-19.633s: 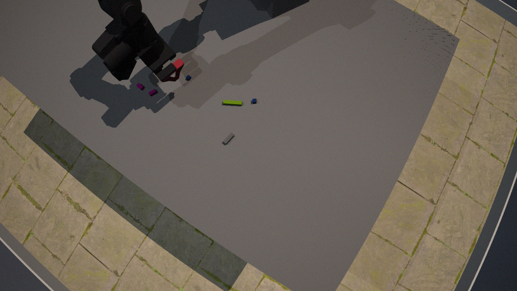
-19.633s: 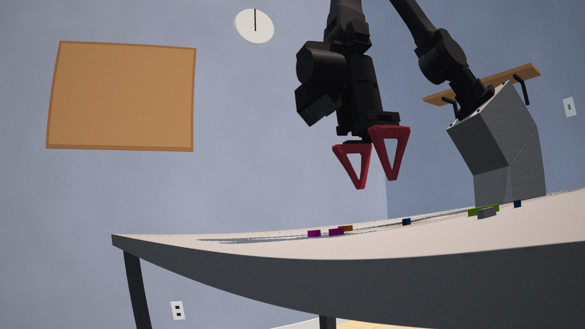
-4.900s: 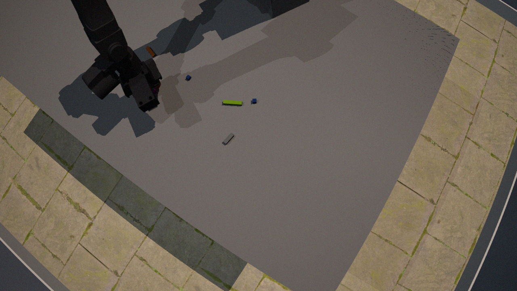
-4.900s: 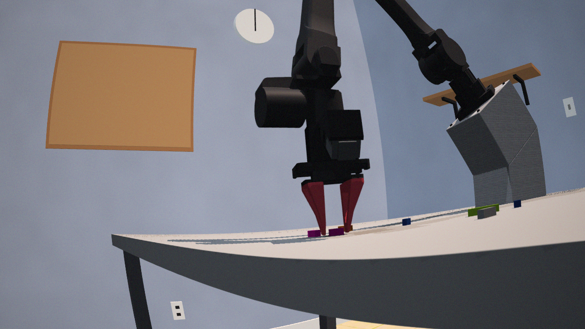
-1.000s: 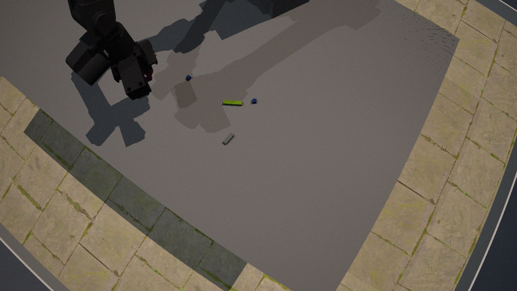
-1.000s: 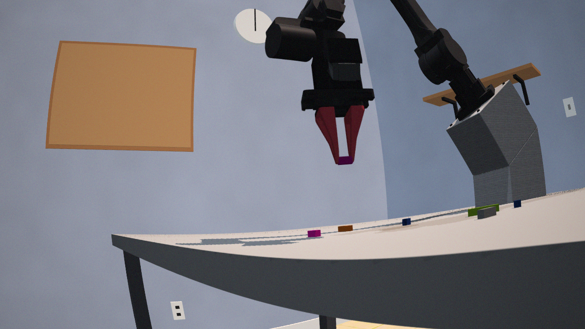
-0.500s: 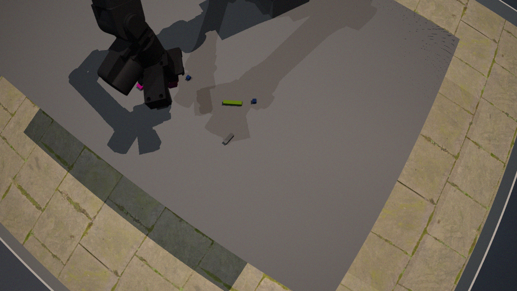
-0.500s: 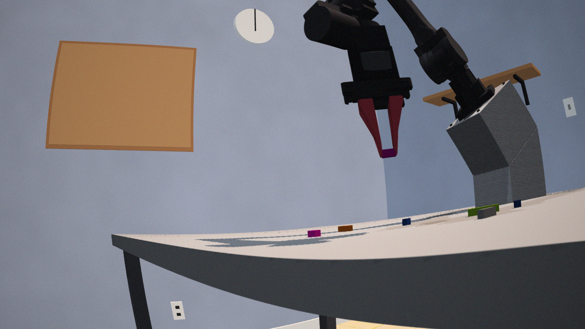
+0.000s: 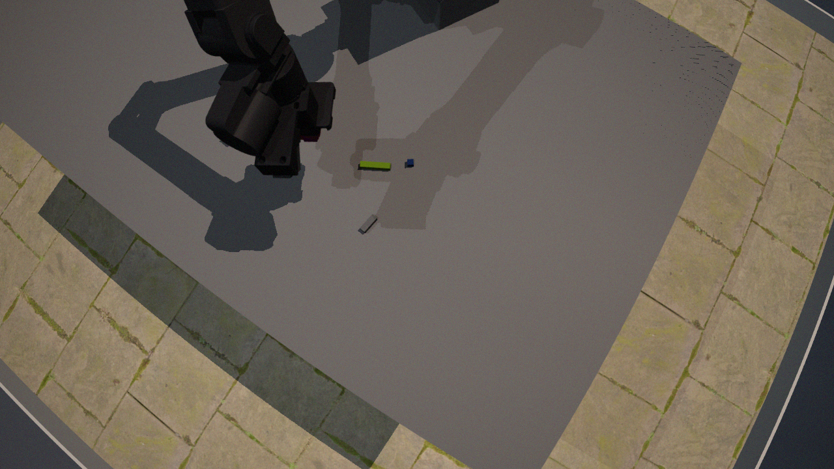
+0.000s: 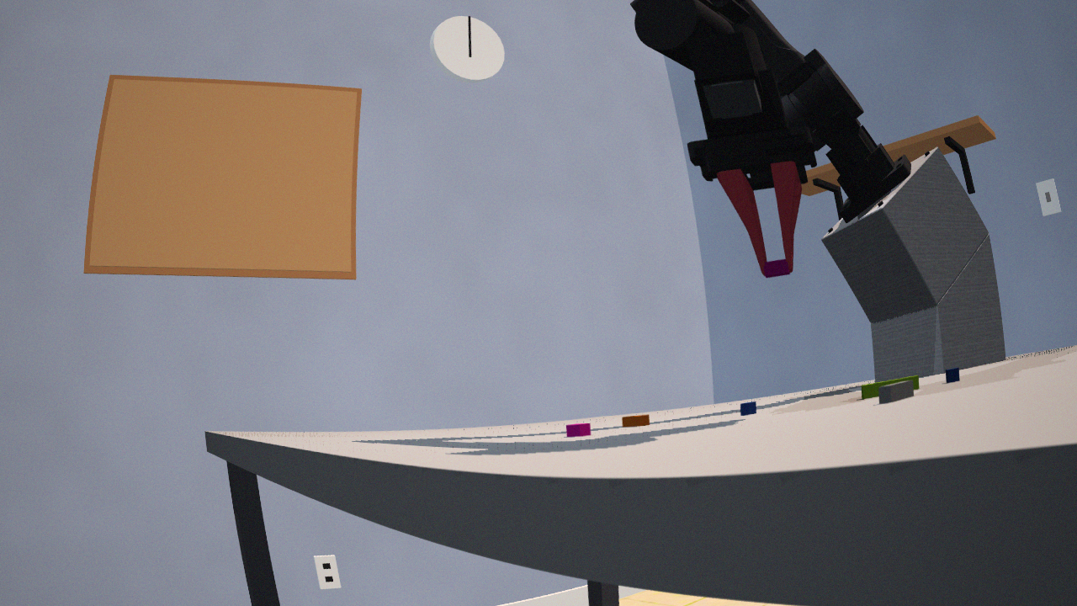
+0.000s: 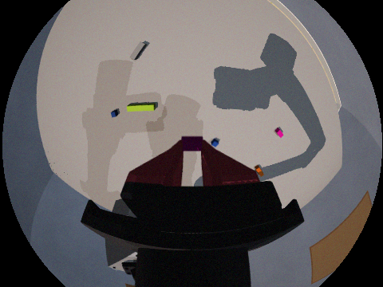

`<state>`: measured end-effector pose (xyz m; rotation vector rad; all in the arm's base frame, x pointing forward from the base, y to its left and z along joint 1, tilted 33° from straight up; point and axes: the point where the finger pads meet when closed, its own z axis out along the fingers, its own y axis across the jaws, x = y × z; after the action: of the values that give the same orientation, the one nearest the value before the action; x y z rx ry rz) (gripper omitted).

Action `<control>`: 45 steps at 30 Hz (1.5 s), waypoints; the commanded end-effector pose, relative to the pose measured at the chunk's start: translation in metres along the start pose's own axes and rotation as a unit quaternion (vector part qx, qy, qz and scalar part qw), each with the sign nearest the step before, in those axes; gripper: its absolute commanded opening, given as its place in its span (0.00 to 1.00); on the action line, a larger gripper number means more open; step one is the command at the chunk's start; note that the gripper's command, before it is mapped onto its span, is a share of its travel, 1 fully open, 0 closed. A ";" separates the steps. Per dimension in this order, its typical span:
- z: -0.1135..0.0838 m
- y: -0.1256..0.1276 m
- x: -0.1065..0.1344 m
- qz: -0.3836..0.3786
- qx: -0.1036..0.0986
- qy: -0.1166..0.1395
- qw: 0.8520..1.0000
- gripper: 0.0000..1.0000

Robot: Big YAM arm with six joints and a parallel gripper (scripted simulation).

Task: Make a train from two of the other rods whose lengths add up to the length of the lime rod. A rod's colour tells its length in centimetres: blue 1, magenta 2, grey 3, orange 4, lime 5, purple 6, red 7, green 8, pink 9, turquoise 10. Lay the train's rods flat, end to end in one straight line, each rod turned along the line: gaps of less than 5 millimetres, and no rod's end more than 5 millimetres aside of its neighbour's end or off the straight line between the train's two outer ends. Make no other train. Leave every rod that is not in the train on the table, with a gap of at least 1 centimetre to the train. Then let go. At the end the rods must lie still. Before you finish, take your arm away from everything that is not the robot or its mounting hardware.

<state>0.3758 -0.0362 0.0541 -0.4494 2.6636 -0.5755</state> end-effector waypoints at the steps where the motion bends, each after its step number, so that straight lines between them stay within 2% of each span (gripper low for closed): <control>1: -0.002 0.005 -0.009 0.048 0.003 -0.004 0.999 0.14; 4: -0.002 -0.003 -0.007 0.058 0.007 -0.004 0.998 0.14; 13: -0.002 -0.003 -0.007 0.058 0.006 -0.004 0.998 0.14; 23: 0.012 -0.002 -0.003 0.049 0.005 -0.002 0.999 0.14; 38: 0.072 -0.006 -0.010 0.051 0.007 -0.008 0.999 0.14; 45: 0.086 -0.006 -0.008 0.051 0.007 -0.007 0.999 0.14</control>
<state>0.4079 -0.0600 -0.0137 -0.3108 2.6701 -0.5530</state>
